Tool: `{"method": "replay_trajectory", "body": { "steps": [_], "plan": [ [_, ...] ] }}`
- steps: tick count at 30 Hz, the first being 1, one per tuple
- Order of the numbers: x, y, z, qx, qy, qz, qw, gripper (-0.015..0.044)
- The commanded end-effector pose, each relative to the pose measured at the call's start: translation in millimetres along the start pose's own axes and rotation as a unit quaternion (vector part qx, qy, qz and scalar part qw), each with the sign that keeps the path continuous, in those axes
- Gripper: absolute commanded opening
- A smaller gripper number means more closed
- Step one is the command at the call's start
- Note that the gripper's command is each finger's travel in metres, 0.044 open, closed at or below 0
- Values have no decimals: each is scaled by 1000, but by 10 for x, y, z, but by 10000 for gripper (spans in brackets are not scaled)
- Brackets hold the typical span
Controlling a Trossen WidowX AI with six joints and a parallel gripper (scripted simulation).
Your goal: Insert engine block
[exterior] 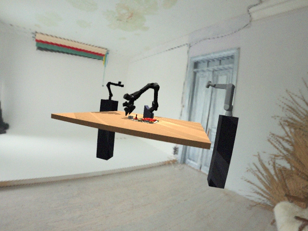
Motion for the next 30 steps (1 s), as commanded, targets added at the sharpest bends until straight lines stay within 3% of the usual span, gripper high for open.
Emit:
{"method": "replay_trajectory", "body": {
  "steps": [1, 19, 30],
  "plan": [
    [15, 63, 79, -56, -25, 27, 998, 440],
    [210, 194, 528, -290, -158, 130, 935, 440],
    [175, 260, 638, -298, -163, 133, 931, 440]
  ]
}}
Point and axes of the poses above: the point midway between the two fingers, 35 mm back from their tips, its own x axis back along the fingers, its own z axis across the jaws, y = z × x, the point moved 8 cm from there along x, back along the fingers, and after that the axes turned 12 degrees about x, right-handed, at the moved point
